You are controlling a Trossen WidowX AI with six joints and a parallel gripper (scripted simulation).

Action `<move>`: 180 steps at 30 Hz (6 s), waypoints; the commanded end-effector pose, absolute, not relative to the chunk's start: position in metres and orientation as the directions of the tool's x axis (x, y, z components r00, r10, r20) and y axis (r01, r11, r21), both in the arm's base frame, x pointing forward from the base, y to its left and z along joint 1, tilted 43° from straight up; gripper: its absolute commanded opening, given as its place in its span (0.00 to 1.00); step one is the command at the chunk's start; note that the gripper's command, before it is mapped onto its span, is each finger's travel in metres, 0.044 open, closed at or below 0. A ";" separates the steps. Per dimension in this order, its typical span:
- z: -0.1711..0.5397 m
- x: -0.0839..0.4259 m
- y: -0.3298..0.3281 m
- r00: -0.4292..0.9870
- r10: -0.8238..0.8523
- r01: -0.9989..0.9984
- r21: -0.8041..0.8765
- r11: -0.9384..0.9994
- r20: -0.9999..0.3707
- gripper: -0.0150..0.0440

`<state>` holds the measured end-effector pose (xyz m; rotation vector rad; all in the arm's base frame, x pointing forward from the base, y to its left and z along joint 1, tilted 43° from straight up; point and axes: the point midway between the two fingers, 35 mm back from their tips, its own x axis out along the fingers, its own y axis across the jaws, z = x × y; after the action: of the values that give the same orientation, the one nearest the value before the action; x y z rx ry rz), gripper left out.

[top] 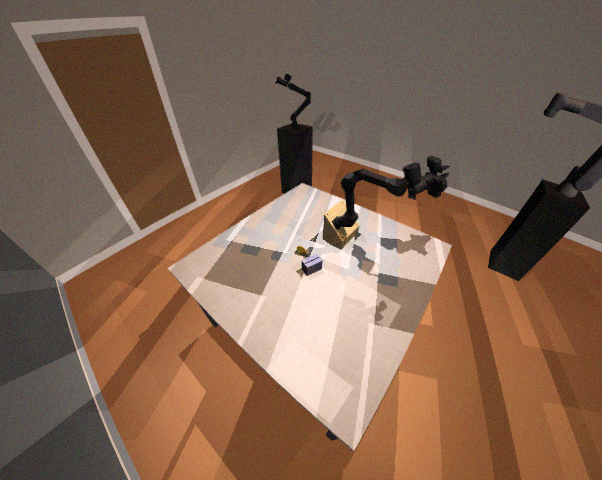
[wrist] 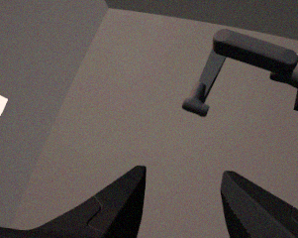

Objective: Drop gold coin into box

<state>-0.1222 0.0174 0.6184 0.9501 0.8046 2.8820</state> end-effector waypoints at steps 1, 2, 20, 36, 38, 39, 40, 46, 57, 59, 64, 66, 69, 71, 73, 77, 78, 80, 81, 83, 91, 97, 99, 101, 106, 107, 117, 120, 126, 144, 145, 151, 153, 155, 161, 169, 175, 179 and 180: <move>0.611 -0.118 0.075 -0.779 0.322 0.033 0.548 -0.836 0.538 0.53; 0.608 -0.116 0.089 -0.768 0.362 0.003 0.569 -0.822 0.528 0.53; 0.514 0.040 0.291 -0.285 0.922 -0.411 0.836 -0.364 0.261 0.53; 0.349 0.265 0.292 0.262 0.946 -0.248 0.934 0.257 -0.191 0.53; 0.325 0.289 0.279 0.308 0.917 -0.188 0.929 0.320 -0.254 0.53; 0.313 0.300 0.271 0.328 0.901 -0.156 0.924 0.349 -0.285 0.53; 0.301 0.311 0.263 0.346 0.884 -0.122 0.919 0.376 -0.315 0.53; 0.227 0.361 0.201 0.416 0.766 0.102 0.862 0.497 -0.491 0.53; 0.098 0.381 0.059 0.358 0.565 0.547 0.657 0.519 -0.744 0.53; 0.076 0.374 0.032 0.325 0.543 0.622 0.607 0.495 -0.775 0.53; 0.026 0.343 -0.027 0.227 0.524 0.784 0.473 0.402 -0.821 0.53; 0.007 0.323 -0.050 0.180 0.536 0.845 0.408 0.346 -0.825 0.53; -0.018 0.288 -0.078 0.115 0.576 0.917 0.309 0.251 -0.810 0.53; -0.031 0.263 -0.091 0.082 0.615 0.952 0.245 0.185 -0.784 0.53; -0.041 0.240 -0.100 0.062 0.657 0.974 0.190 0.125 -0.752 0.53; -0.041 0.235 -0.099 0.057 0.673 0.980 0.171 0.104 -0.737 0.53; -0.041 0.235 -0.099 0.057 0.673 0.980 0.171 0.104 -0.737 0.53; -0.049 0.237 -0.092 0.057 0.673 0.980 0.171 0.104 -0.738 0.53; -0.058 0.237 -0.083 0.057 0.673 0.980 0.171 0.104 -0.737 0.53; -0.066 0.238 -0.075 0.057 0.674 0.980 0.171 0.104 -0.737 0.53; -0.077 0.239 -0.064 0.058 0.674 0.980 0.172 0.104 -0.736 0.53; -0.080 0.240 -0.062 0.058 0.674 0.980 0.172 0.104 -0.737 0.53; -0.082 0.241 -0.060 0.058 0.674 0.980 0.172 0.104 -0.737 0.53; -0.085 0.241 -0.057 0.058 0.674 0.980 0.171 0.104 -0.737 0.53; -0.091 0.242 -0.052 0.057 0.673 0.979 0.172 0.106 -0.737 0.53; -0.092 0.242 -0.051 0.057 0.673 0.979 0.173 0.106 -0.737 0.53; -0.104 0.243 -0.040 0.056 0.673 0.978 0.175 0.111 -0.738 0.53; -0.107 0.243 -0.036 0.056 0.673 0.978 0.175 0.111 -0.738 0.53; -0.114 0.244 -0.029 0.056 0.674 0.979 0.175 0.109 -0.737 0.53; -0.127 0.244 -0.015 0.058 0.677 0.980 0.172 0.103 -0.734 0.35; -0.127 0.244 -0.015 0.058 0.677 0.980 0.172 0.103 -0.734 0.30; -0.127 0.244 -0.015 0.058 0.677 0.980 0.172 0.103 -0.734 0.25; -0.127 0.244 -0.015 0.058 0.677 0.980 0.172 0.103 -0.734 0.25; -0.127 0.244 -0.015 0.058 0.677 0.980 0.172 0.103 -0.734 0.25; -0.119 0.248 -0.022 0.088 0.678 0.983 0.174 0.060 -0.730 0.25; -0.109 0.248 -0.033 0.084 0.675 0.983 0.174 0.066 -0.733 0.25; -0.100 0.248 -0.044 0.079 0.673 0.982 0.173 0.074 -0.736 0.25; -0.093 0.247 -0.051 0.075 0.672 0.982 0.172 0.078 -0.737 0.25; -0.091 0.246 -0.053 0.074 0.672 0.982 0.171 0.079 -0.737 0.25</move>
<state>0.2458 -0.0460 -0.0965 1.6744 1.6668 -0.5695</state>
